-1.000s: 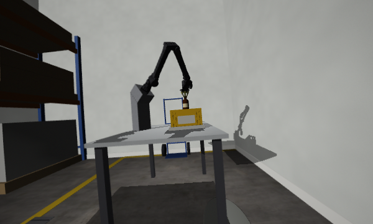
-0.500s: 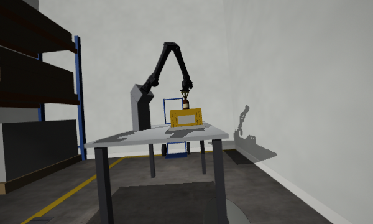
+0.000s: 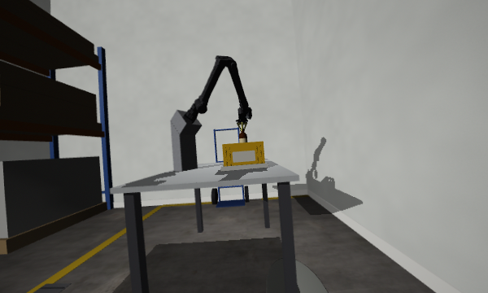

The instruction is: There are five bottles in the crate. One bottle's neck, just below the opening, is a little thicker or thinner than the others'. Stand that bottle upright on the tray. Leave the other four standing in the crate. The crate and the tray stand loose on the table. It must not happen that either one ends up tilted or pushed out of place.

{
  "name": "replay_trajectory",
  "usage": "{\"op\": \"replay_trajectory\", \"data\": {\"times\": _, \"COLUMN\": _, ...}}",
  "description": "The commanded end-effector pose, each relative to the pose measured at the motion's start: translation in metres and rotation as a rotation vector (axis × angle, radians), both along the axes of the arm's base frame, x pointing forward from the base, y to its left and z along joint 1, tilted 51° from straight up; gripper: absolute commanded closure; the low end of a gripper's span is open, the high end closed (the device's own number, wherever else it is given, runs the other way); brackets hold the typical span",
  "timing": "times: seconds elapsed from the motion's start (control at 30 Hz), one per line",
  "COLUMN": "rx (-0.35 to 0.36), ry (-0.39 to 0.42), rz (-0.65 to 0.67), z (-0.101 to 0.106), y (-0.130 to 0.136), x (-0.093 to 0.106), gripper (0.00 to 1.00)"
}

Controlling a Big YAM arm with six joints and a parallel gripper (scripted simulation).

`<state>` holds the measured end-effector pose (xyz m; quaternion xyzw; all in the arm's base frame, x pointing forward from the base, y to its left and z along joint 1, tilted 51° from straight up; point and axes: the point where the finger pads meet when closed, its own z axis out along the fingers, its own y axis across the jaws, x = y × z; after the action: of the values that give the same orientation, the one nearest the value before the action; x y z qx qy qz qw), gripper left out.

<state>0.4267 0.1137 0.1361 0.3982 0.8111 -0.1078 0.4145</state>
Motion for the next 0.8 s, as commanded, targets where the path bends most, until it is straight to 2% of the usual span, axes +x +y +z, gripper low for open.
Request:
{"op": "replay_trajectory", "data": {"times": 0.0, "rx": -0.004, "ry": 0.004, "rz": 0.004, "z": -0.004, "y": -0.004, "x": 0.008, "gripper": 1.0}}
{"op": "replay_trajectory", "data": {"times": 0.4, "rx": -0.006, "ry": 0.007, "rz": 0.004, "z": -0.026, "y": -0.022, "x": 0.025, "gripper": 1.0}}
{"op": "replay_trajectory", "data": {"times": 0.47, "rx": -0.006, "ry": 0.007, "rz": 0.004, "z": -0.026, "y": -0.022, "x": 0.025, "gripper": 1.0}}
{"op": "replay_trajectory", "data": {"times": 0.5, "rx": 0.01, "ry": -0.025, "rz": 0.015, "z": -0.013, "y": -0.016, "x": 0.031, "gripper": 1.0}}
{"op": "replay_trajectory", "data": {"times": 0.53, "rx": -0.001, "ry": -0.003, "rz": 0.004, "z": -0.026, "y": -0.023, "x": 0.032, "gripper": 1.0}}
{"op": "replay_trajectory", "data": {"times": 0.77, "rx": -0.006, "ry": 0.006, "rz": 0.004, "z": -0.043, "y": -0.036, "x": 0.042, "gripper": 1.0}}
